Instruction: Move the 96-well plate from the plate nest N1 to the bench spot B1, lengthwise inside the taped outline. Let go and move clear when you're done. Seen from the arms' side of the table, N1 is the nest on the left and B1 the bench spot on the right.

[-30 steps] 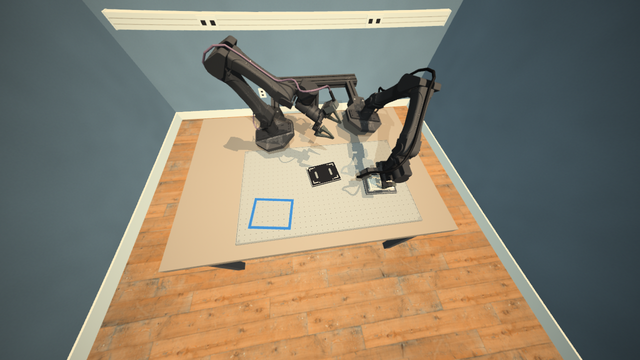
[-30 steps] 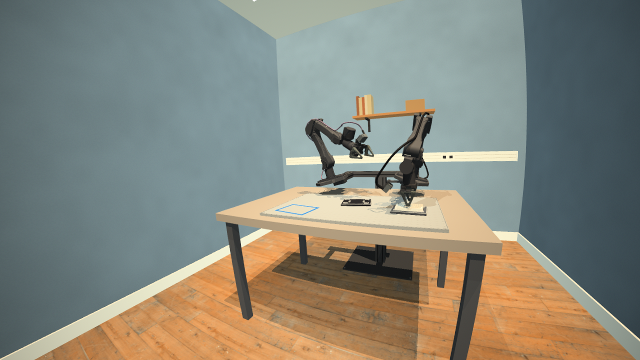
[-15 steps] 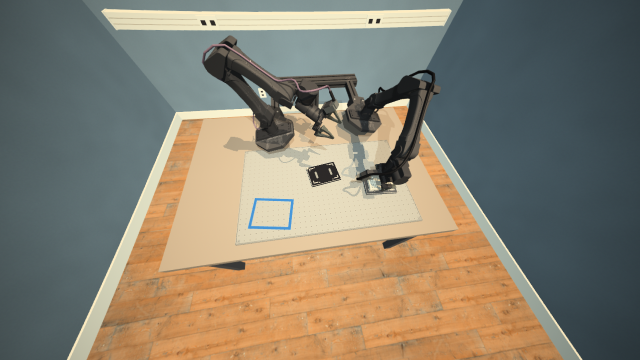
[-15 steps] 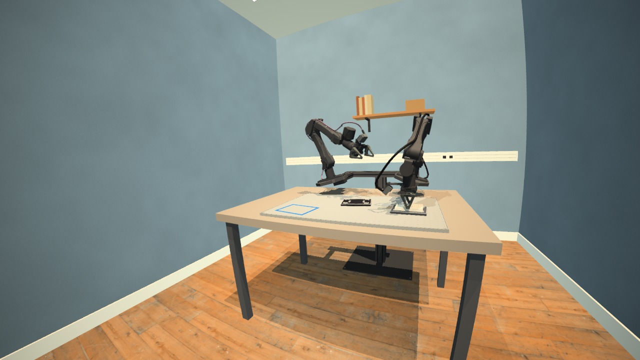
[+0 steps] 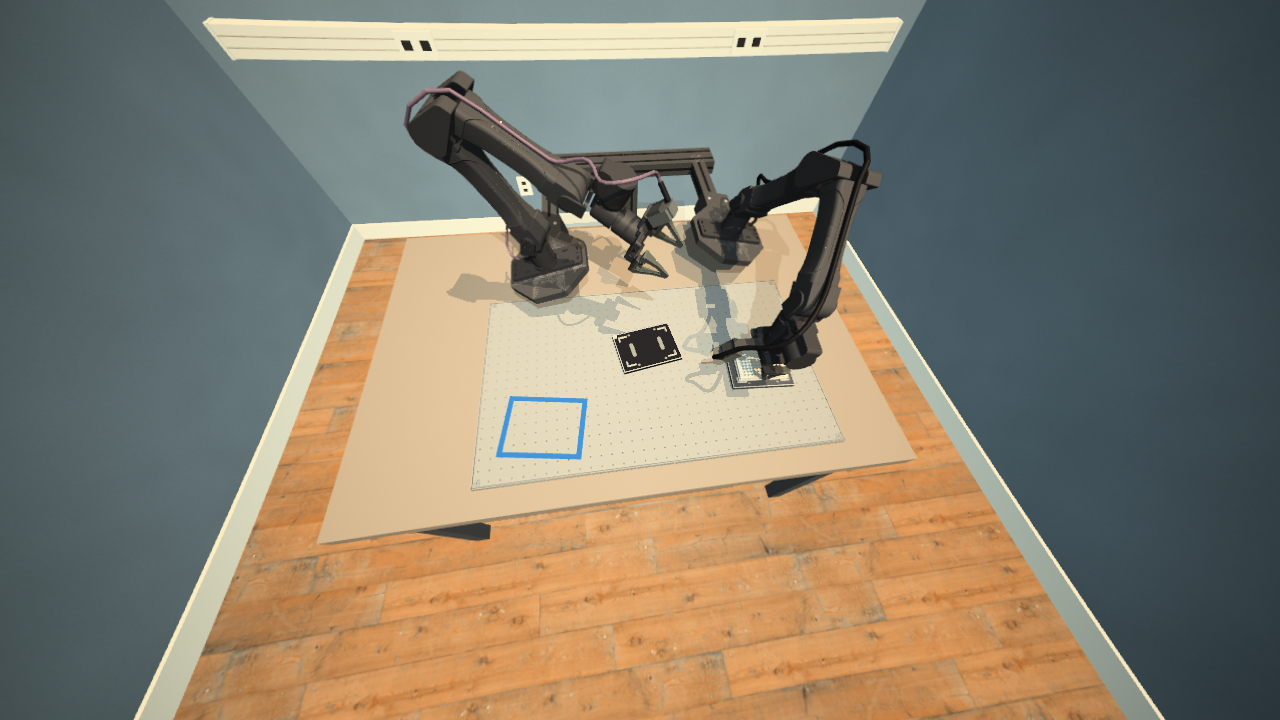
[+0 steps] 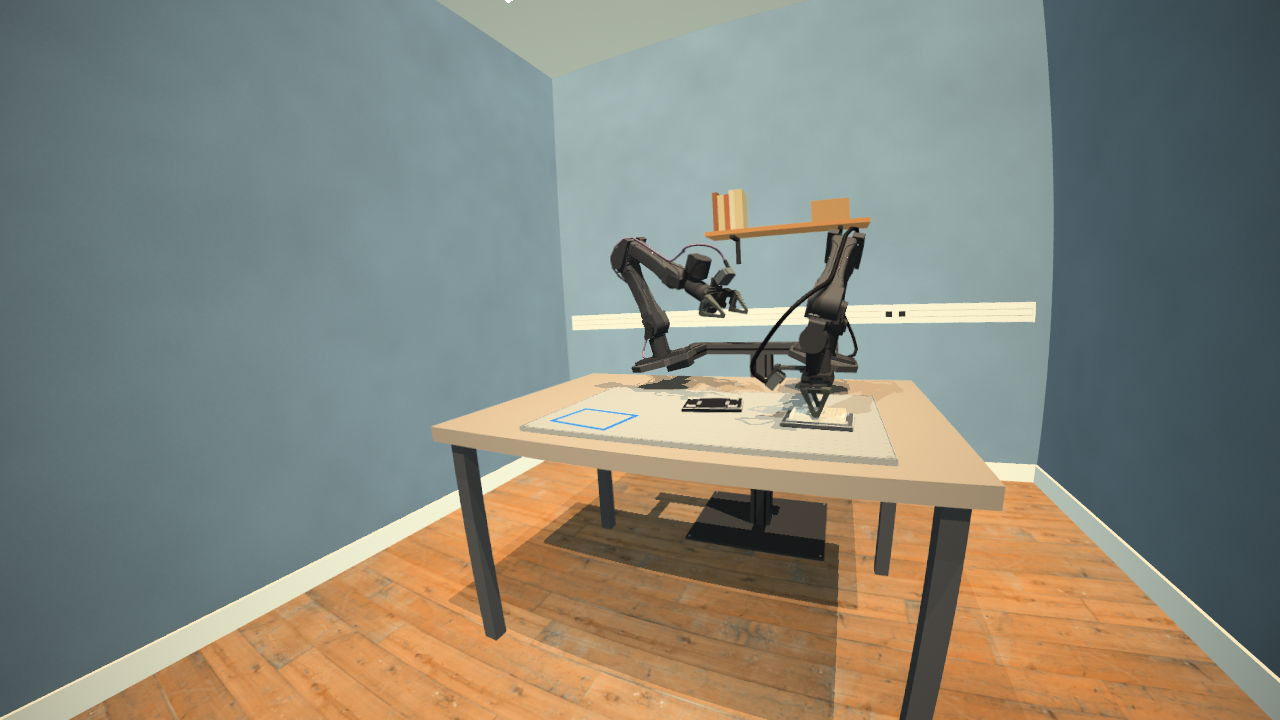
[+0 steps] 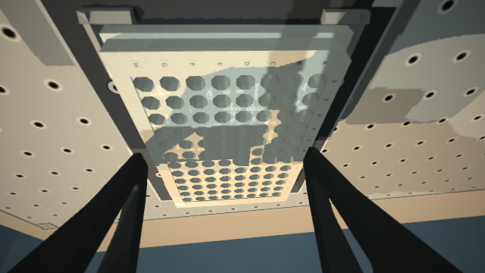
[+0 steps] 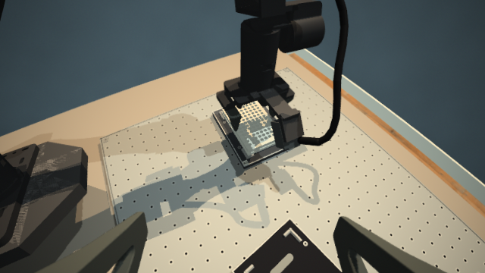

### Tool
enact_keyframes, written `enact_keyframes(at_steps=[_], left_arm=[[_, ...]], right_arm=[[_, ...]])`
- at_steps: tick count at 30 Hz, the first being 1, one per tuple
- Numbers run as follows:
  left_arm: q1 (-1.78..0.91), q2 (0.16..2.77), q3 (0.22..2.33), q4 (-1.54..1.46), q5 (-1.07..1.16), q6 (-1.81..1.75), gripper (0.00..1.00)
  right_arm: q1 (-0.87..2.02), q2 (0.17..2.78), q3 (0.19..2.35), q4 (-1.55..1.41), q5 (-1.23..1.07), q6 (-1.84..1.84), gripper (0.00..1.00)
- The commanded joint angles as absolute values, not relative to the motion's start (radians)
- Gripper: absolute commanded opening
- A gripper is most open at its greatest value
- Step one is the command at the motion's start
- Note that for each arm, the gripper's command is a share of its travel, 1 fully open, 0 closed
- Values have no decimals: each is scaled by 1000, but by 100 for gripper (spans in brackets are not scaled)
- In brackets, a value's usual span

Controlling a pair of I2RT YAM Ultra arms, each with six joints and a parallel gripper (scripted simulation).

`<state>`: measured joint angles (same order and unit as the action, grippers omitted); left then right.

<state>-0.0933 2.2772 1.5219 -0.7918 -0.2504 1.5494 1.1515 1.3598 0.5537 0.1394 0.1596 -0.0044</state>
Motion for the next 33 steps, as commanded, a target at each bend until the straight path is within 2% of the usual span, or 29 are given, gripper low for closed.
enact_keyframes(at_steps=[1,4,33], left_arm=[[-92,2280,1511,-756,-249,1556,90],[-92,2280,1511,-757,-249,1556,89],[-91,2282,1516,-758,-248,1558,50]], right_arm=[[1155,1345,553,136,168,2,100],[1155,1345,553,136,168,2,100],[1155,1345,553,136,168,2,100]])
